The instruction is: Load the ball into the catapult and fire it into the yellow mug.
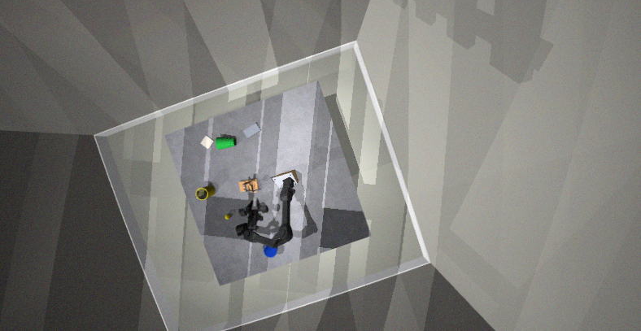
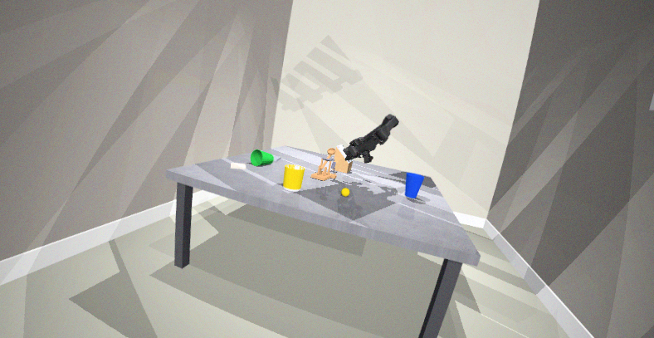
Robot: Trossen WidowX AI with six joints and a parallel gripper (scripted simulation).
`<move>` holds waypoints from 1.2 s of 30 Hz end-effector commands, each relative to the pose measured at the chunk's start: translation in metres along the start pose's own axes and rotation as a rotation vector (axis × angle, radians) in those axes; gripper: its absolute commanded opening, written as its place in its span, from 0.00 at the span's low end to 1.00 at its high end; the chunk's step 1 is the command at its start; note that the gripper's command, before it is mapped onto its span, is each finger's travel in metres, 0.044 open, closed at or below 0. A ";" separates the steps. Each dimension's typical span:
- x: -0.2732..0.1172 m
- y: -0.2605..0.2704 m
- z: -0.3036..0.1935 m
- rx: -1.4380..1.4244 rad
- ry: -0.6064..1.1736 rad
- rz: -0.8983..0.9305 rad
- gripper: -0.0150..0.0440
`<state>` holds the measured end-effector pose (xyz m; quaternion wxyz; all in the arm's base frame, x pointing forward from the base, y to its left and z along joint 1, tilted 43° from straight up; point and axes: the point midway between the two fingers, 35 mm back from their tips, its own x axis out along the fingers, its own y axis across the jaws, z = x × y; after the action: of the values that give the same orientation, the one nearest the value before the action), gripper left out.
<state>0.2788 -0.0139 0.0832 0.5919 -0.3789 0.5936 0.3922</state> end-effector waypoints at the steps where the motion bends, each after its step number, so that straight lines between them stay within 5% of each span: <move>1: -0.003 -0.016 0.002 0.089 -0.046 -0.024 0.70; 8: -0.004 -0.050 0.003 0.290 -0.143 -0.046 1.00; 36: -0.007 -0.195 -0.049 1.004 -0.541 -0.094 1.00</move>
<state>0.4275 -0.1271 0.0873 0.8385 0.0052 0.5286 0.1324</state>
